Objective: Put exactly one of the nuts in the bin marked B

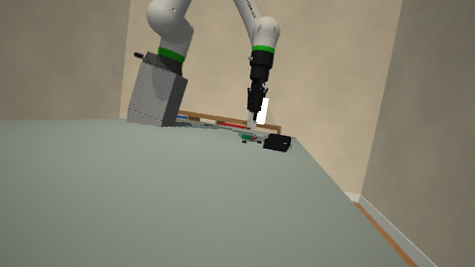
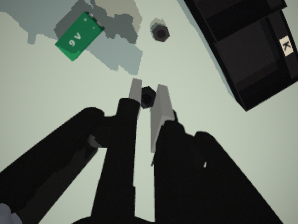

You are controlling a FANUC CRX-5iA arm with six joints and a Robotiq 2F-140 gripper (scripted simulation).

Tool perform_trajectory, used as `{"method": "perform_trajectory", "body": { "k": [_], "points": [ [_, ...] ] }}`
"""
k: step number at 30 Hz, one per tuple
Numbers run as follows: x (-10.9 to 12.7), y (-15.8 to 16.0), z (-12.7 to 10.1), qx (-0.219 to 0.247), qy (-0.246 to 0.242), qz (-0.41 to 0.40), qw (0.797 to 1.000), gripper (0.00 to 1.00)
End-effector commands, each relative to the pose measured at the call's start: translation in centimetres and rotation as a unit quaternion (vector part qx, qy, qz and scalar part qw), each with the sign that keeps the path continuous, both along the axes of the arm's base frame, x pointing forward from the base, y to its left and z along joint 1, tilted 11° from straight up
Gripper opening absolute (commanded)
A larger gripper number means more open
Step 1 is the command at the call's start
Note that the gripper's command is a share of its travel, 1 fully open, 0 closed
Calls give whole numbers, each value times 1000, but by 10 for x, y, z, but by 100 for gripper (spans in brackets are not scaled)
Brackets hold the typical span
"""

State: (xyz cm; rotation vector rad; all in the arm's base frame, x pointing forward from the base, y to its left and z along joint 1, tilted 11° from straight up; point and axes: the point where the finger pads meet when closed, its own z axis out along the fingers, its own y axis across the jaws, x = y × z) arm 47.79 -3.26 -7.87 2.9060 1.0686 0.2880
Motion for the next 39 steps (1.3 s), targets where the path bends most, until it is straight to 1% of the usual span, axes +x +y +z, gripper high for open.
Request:
{"method": "perform_trajectory", "body": {
  "k": [1,9,11,15,17,19,32,36,39],
  "points": [
    [0,0,1,0,0,0,1000,7],
    [0,0,1,0,0,0,1000,7],
    [-1,0,7,0,0,0,1000,7],
    [-1,0,7,0,0,0,1000,7],
    [7,8,9,0,0,0,1000,7],
    [7,8,9,0,0,0,1000,7],
    [60,64,21,0,0,0,1000,7],
    [62,66,21,0,0,0,1000,7],
    [74,79,24,-14,-3,74,997,7]
  ]
}}
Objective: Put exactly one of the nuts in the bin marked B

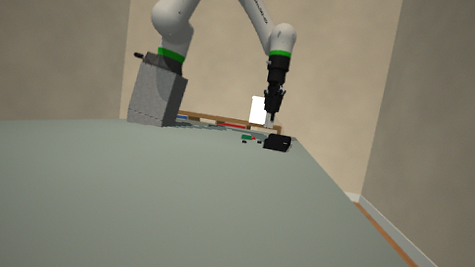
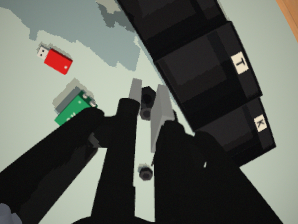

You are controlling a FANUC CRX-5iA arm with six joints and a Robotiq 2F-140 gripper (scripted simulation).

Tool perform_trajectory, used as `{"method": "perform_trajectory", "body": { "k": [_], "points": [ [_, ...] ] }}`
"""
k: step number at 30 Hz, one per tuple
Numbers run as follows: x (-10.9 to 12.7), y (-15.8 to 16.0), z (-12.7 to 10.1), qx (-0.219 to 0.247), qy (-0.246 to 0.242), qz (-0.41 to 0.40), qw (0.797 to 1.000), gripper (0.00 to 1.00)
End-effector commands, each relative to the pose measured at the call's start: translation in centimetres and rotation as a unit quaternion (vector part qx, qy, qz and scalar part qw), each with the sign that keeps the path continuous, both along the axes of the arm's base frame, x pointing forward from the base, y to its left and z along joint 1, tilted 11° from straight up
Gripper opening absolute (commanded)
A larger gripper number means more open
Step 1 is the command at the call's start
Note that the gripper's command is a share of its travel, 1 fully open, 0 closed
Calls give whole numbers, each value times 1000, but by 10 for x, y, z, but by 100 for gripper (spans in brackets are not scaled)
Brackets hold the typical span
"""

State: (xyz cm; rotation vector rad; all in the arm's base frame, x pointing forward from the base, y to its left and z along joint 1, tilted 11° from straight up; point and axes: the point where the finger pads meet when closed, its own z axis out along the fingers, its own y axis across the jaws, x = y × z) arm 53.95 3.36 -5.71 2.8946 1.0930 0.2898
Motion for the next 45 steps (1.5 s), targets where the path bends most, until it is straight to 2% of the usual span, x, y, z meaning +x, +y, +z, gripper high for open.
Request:
{"method": "perform_trajectory", "body": {
  "k": [1,10,14,15,25,45],
  "points": [
    [17,17,3,-15,-2,77,997,7],
    [54,55,12,-41,-10,196,980,7],
    [55,57,12,-47,-12,222,974,7],
    [56,57,12,-55,-14,260,964,7],
    [56,58,12,-70,-12,370,926,7],
    [56,57,8,-70,-12,370,926,7]
  ]
}}
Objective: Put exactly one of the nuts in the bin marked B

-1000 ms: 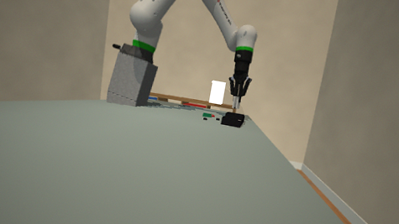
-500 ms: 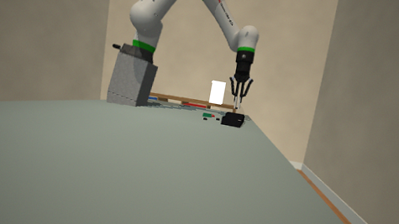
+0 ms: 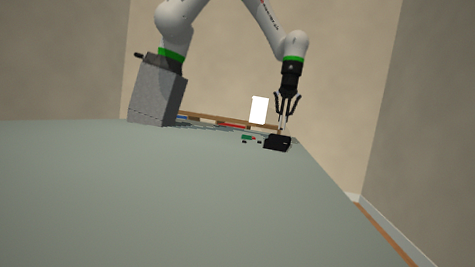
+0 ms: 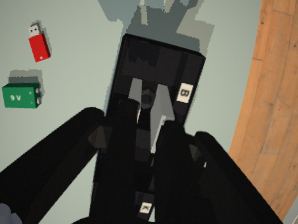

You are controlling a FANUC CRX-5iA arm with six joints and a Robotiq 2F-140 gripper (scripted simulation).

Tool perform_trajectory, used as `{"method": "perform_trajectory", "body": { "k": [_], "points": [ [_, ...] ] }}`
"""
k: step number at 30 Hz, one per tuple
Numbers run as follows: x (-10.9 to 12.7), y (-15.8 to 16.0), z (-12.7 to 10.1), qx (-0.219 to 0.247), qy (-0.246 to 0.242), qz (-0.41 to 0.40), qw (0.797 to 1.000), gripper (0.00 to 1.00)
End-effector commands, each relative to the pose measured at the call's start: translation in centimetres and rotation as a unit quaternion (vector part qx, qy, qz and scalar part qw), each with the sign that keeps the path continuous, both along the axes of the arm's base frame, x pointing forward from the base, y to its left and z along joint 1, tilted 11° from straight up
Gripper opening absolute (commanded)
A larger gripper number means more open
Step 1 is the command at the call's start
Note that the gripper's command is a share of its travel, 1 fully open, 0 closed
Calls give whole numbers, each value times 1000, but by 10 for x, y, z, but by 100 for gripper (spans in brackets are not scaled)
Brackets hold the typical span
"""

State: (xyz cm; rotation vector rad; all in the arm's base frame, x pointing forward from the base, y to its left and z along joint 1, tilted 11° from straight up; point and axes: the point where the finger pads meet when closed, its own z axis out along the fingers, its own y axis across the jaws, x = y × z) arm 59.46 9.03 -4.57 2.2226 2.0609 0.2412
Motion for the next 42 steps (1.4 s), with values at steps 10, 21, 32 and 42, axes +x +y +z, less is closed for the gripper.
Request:
{"method": "perform_trajectory", "body": {
  "k": [10,21,32,42],
  "points": [
    [4,1,-19,0,0,0,1000,7],
    [7,1,-37,0,0,0,1000,7],
    [10,2,-50,0,0,0,1000,7],
    [10,2,-50,0,0,0,1000,7]
  ]
}}
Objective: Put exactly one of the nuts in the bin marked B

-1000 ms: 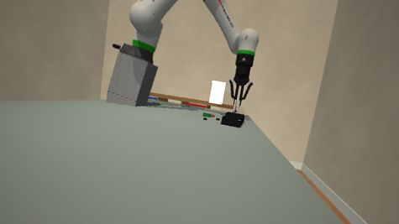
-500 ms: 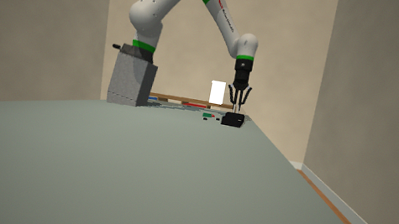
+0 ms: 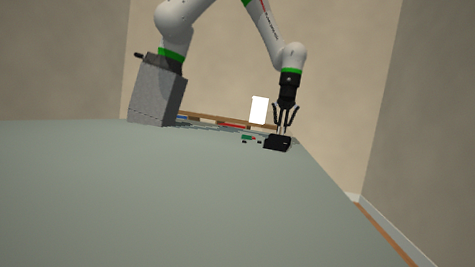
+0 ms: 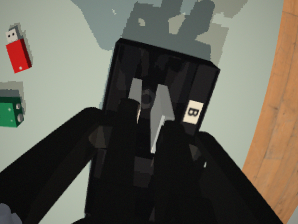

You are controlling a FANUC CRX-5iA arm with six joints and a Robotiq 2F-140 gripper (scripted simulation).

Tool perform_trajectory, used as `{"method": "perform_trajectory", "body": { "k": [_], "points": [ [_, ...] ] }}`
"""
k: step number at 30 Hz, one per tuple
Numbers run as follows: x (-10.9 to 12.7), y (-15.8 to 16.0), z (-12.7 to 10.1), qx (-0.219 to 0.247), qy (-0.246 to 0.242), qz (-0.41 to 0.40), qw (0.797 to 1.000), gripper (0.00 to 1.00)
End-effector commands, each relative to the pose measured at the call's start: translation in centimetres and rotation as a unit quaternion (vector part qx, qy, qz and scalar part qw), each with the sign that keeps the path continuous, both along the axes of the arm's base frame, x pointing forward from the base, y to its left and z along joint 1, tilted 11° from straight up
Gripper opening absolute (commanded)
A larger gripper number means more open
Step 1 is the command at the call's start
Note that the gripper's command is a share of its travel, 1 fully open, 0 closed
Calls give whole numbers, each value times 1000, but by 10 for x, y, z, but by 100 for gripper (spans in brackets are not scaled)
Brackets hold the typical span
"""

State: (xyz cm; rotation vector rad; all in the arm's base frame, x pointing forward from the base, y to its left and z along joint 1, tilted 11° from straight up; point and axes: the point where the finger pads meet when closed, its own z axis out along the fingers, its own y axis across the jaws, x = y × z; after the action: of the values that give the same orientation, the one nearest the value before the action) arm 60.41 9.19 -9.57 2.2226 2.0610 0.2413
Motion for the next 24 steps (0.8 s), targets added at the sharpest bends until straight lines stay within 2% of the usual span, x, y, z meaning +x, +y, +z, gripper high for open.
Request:
{"method": "perform_trajectory", "body": {
  "k": [1,2,19,24],
  "points": [
    [0,0,0,0,0,0,1000,7],
    [0,0,0,0,0,0,1000,19],
    [0,0,0,0,0,0,1000,19],
    [-1,0,7,0,0,0,1000,19]
  ]
}}
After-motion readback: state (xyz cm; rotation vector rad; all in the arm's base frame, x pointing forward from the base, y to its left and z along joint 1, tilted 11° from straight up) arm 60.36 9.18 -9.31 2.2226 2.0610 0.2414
